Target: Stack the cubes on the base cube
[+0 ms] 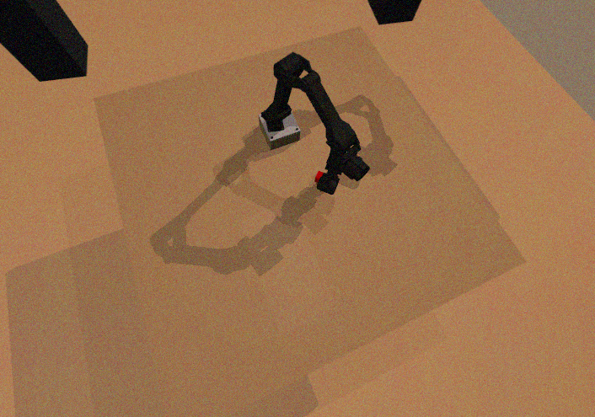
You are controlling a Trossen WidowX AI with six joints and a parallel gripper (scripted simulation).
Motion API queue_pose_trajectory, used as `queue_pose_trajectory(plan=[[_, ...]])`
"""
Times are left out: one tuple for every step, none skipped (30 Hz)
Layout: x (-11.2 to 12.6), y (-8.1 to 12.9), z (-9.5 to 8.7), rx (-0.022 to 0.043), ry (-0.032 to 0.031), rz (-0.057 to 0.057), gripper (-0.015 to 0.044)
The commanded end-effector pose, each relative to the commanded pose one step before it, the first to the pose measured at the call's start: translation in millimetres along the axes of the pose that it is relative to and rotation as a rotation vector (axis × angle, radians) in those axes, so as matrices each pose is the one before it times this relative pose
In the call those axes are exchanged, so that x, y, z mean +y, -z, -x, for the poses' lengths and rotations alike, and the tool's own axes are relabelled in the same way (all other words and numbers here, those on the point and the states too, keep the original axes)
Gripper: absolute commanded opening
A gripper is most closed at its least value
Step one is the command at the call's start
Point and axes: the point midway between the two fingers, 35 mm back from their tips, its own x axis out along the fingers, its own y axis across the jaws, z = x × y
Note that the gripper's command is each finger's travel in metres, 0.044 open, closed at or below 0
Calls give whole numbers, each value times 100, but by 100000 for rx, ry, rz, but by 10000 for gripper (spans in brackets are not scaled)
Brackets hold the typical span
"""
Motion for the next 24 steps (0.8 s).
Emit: queue_pose_trajectory(plan=[[151, 316, -1414, 2096, -316, 1554, 105], [-1, -11, -289, 130, 125, 361, 105], [1, -9, -287, 130, 124, 359, 105], [2, -5, -227, 103, 98, 285, 105], [2, -3, -136, 62, 58, 171, 105], [1, -1, -45, 21, 19, 57, 105], [0, 0, 0, 0, 0, 0, 105], [0, 0, 0, 0, 0, 0, 105], [0, 0, 0, 0, 0, 0, 105], [0, 0, 0, 0, 0, 0, 105], [0, 0, 0, 0, 0, 0, 105], [0, 0, 0, 0, 0, 0, 105], [0, 0, 0, 0, 0, 0, 105], [0, 0, 0, 0, 0, 0, 105], [0, 0, 0, 0, 0, 0, 105], [0, 0, 0, 0, 0, 0, 105], [1, -2, -32, 44, 41, 118, 105], [3, -4, -80, 111, 103, 295, 105], [1, -2, -32, 44, 41, 118, 105], [0, 0, 0, 0, 0, 0, 105], [0, 0, 0, 0, 0, 0, 105], [0, 0, 0, 0, 0, 0, 105], [0, 0, 0, 0, 0, 0, 105], [0, 0, 0, 0, 0, 0, 105]])
